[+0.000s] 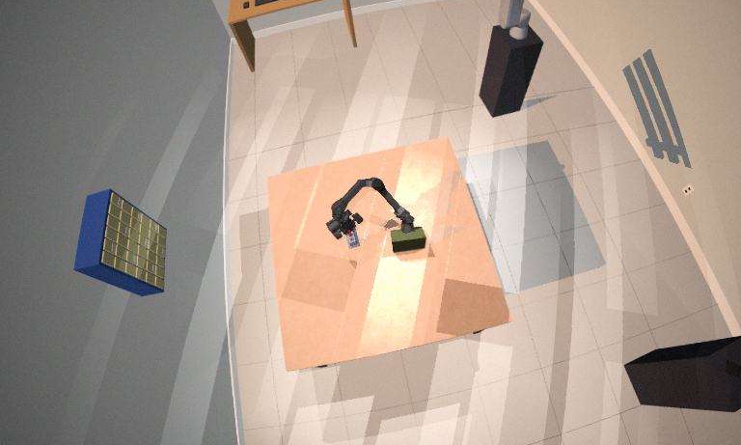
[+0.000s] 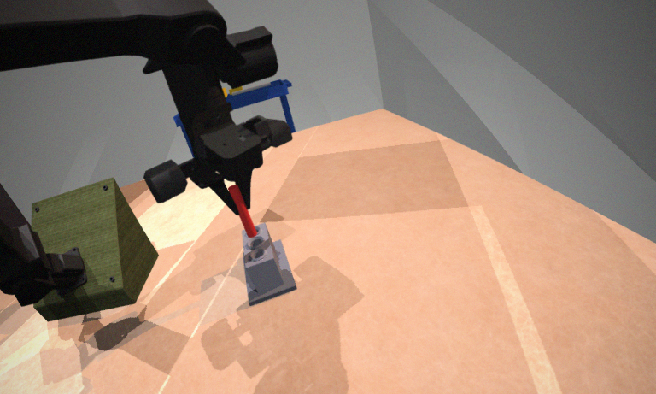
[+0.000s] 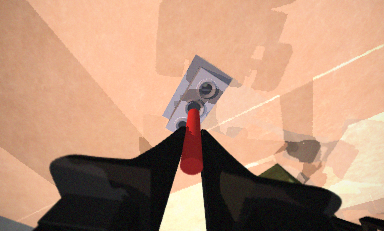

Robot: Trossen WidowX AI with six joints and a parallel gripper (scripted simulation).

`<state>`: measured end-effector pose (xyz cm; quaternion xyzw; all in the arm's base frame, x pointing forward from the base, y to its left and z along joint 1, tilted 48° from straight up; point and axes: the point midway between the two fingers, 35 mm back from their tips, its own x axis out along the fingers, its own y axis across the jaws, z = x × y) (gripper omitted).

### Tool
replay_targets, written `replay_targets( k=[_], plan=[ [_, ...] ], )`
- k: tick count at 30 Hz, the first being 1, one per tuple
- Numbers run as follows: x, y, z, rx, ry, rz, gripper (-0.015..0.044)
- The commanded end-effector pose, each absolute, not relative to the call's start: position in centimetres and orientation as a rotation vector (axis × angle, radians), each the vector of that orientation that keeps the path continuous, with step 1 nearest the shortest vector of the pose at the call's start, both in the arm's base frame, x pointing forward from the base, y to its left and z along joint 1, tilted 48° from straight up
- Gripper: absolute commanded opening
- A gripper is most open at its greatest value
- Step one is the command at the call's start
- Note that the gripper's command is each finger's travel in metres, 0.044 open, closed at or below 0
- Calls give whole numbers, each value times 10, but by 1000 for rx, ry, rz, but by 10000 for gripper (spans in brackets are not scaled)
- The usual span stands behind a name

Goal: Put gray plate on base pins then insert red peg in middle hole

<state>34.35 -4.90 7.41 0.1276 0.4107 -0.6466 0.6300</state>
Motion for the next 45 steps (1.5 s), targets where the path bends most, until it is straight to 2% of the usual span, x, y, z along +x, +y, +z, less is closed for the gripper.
replay_targets(
  k=[1, 45],
  plan=[
    [344, -49, 75, 287, 941, -1478, 0],
    [341, -61, 64, 296, 938, -1482, 0]
  ],
)
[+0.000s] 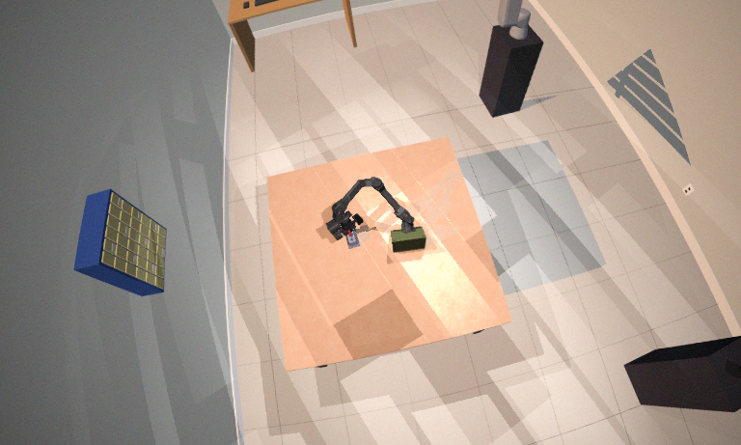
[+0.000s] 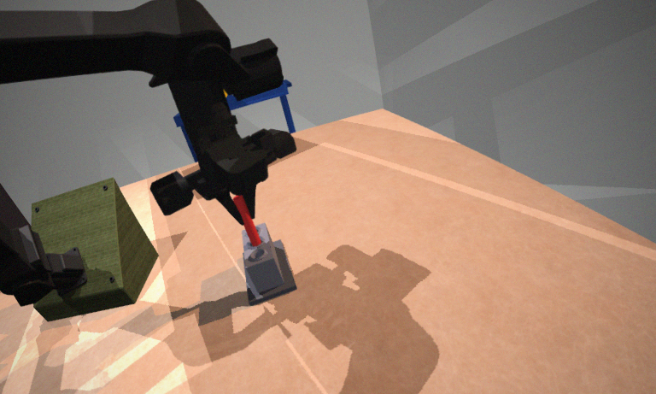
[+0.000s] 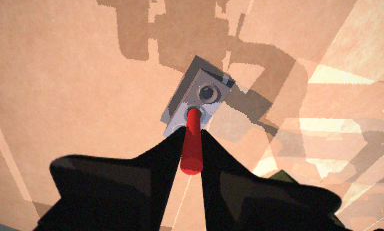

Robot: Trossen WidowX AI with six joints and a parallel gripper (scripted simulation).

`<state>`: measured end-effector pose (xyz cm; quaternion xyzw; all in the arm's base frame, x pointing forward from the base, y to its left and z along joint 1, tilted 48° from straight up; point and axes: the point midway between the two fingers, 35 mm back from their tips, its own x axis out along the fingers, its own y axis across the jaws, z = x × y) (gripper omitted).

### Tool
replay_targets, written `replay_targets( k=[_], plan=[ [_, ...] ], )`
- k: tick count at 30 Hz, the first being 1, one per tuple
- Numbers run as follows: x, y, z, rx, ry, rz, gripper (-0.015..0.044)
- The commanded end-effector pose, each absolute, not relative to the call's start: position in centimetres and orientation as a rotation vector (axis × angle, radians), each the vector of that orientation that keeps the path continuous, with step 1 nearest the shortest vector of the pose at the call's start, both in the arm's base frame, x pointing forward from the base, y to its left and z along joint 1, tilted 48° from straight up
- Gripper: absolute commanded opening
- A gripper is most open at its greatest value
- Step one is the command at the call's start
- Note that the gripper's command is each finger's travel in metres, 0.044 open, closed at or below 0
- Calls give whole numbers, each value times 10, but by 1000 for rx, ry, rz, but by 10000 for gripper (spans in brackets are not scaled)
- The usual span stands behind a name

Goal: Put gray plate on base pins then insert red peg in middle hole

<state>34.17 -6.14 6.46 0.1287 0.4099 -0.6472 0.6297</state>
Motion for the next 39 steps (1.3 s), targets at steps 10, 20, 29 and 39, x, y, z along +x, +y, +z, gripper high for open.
replay_targets(
  k=[10, 20, 29, 39],
  plan=[
    [341, -62, 63, 296, 938, -1483, 0],
    [341, -62, 63, 296, 938, -1483, 79],
    [341, -62, 63, 296, 938, -1483, 150],
    [341, -58, 66, 287, 940, -1478, 150]
  ],
)
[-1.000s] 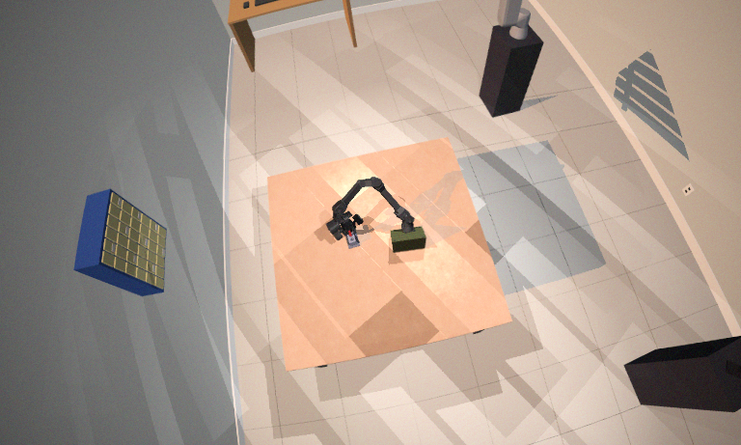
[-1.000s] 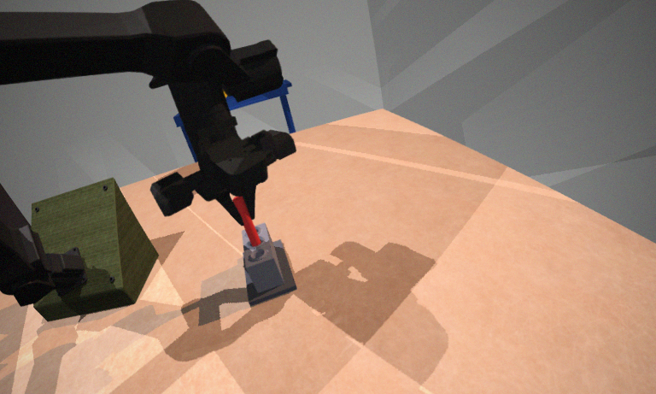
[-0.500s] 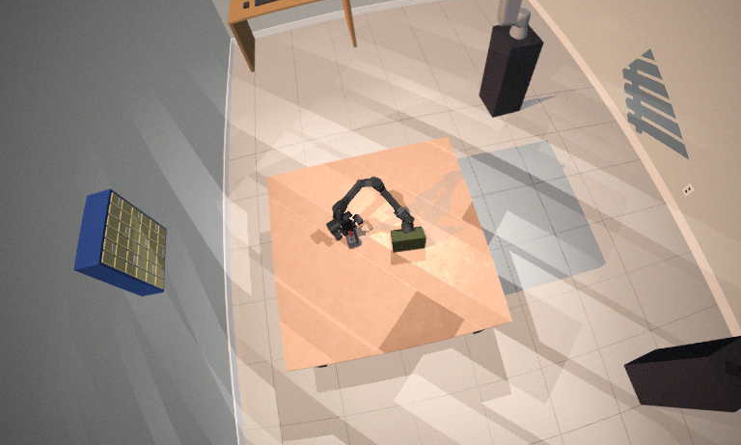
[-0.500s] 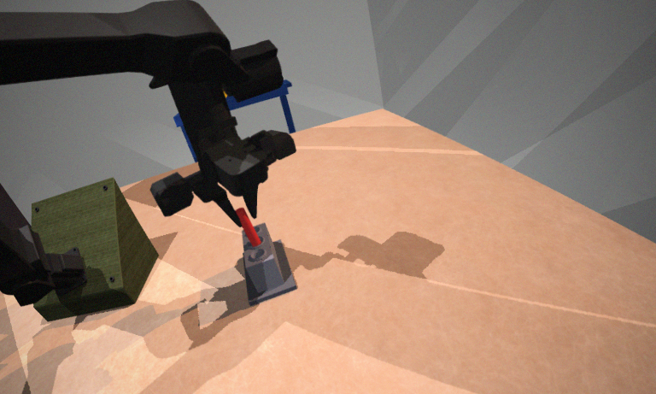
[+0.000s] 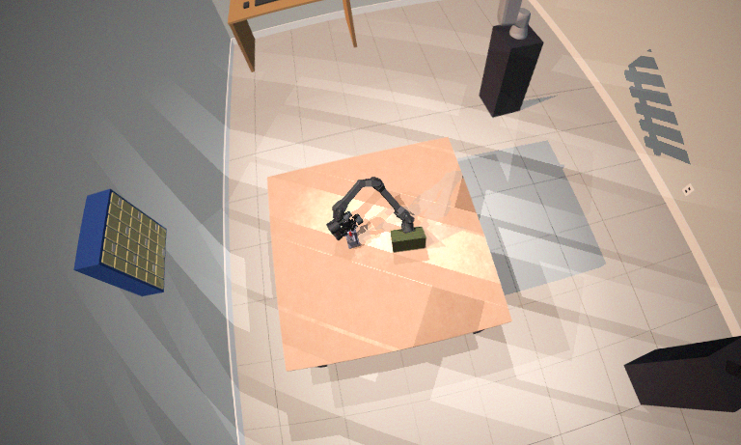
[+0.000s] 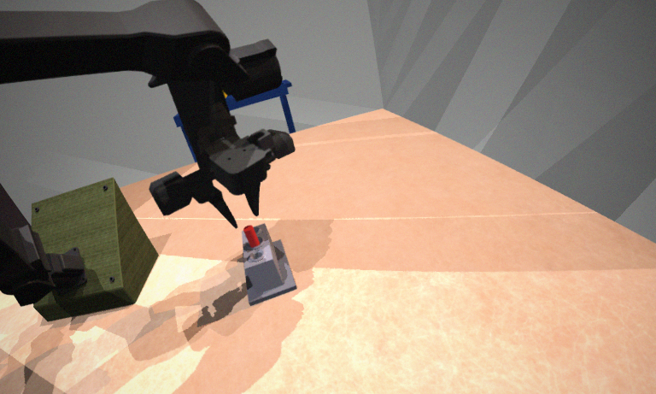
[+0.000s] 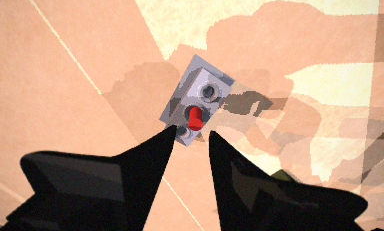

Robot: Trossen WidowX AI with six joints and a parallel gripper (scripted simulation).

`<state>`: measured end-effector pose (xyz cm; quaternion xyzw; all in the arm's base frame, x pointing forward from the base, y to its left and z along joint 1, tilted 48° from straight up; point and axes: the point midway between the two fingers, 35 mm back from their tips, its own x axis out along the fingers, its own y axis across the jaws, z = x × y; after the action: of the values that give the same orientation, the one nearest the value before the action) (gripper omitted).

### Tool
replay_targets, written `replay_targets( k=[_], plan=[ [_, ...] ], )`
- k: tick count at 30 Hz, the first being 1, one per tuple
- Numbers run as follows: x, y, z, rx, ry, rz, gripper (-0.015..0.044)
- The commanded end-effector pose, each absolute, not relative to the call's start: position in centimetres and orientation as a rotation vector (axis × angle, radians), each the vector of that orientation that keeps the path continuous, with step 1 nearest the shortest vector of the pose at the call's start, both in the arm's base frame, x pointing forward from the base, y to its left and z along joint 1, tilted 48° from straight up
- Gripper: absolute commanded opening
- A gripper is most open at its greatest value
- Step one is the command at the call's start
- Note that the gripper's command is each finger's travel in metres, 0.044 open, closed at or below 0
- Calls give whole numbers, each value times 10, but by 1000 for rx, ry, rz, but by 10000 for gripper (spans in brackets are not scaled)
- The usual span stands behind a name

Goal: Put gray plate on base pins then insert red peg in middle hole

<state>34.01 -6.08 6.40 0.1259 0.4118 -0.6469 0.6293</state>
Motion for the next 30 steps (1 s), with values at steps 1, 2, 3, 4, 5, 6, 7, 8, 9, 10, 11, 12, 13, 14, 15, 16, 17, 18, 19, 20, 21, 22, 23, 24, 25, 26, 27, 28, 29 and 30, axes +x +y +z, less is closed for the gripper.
replay_targets(
  k=[1, 2, 3, 4, 5, 6, 7, 8, 9, 10, 11, 12, 13, 14, 15, 16, 17, 18, 19, 20, 21, 22, 23, 24, 25, 26, 27, 28, 29, 30],
  plan=[
    [341, -58, 66, 287, 940, -1478, 150],
    [341, -58, 67, 287, 940, -1478, 150],
    [340, -57, 67, 287, 940, -1478, 150],
    [340, -57, 67, 287, 940, -1478, 150],
    [340, -57, 68, 287, 940, -1478, 150],
    [340, -56, 68, 287, 940, -1478, 150],
    [340, -56, 69, 287, 940, -1478, 150],
    [340, -55, 69, 287, 940, -1478, 150],
    [340, -55, 69, 287, 940, -1478, 150],
    [340, -55, 70, 287, 940, -1478, 150],
    [340, -54, 70, 287, 940, -1478, 150],
    [340, -54, 70, 287, 940, -1478, 150],
    [340, -54, 71, 287, 941, -1478, 150],
    [340, -54, 71, 287, 941, -1478, 150],
    [340, -53, 72, 287, 941, -1478, 150],
    [340, -53, 72, 287, 941, -1478, 150],
    [340, -53, 72, 287, 941, -1478, 150],
    [339, -52, 73, 287, 941, -1478, 150],
    [339, -52, 73, 287, 941, -1478, 150],
    [339, -52, 74, 287, 941, -1478, 150],
    [339, -51, 74, 287, 941, -1478, 150],
    [339, -51, 74, 287, 941, -1478, 150],
    [339, -51, 75, 287, 941, -1478, 150],
    [339, -50, 75, 287, 941, -1478, 150],
    [339, -50, 76, 287, 941, -1478, 150],
    [339, -50, 76, 287, 941, -1478, 150],
    [339, -49, 76, 287, 941, -1478, 150],
    [339, -49, 77, 287, 941, -1478, 150],
    [339, -49, 77, 287, 941, -1478, 150],
    [339, -48, 77, 287, 941, -1478, 150]
  ],
)
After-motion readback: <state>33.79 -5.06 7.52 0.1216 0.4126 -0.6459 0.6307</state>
